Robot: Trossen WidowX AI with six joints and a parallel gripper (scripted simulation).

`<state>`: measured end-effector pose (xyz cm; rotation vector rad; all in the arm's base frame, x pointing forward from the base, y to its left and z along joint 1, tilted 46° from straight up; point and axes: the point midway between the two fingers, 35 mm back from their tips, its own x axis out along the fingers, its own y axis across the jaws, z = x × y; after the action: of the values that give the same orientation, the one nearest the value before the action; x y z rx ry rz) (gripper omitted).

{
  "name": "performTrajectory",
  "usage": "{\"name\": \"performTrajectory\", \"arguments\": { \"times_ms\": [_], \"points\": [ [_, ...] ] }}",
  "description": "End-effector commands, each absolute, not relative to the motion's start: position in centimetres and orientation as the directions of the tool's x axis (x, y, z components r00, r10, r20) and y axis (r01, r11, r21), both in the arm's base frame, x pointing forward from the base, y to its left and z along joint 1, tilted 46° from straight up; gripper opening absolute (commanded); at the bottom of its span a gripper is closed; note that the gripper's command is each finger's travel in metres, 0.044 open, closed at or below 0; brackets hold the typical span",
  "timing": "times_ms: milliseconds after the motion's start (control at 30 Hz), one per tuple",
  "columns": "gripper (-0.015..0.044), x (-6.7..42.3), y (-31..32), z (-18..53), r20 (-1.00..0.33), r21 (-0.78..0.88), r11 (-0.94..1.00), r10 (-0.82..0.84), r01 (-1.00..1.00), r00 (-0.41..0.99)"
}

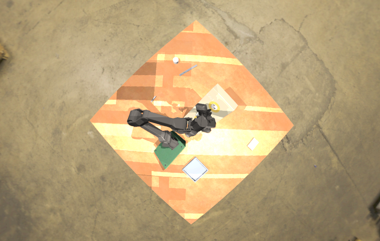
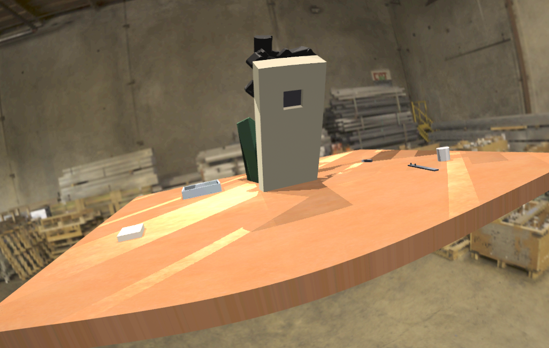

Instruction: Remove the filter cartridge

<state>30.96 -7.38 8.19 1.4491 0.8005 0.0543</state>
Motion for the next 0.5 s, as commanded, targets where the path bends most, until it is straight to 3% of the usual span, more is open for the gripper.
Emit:
{"name": "performTrajectory", "arguments": {
  "times_ms": [0,467],
  "points": [
    [0.009,31.4,-7.0,7.7,-0.455,0.886,0.165,0.492,0.434,0.742],
    [0.009,33.1,-5.8,6.8,-0.452,0.888,0.163,0.492,0.431,0.744]
  ]
}}
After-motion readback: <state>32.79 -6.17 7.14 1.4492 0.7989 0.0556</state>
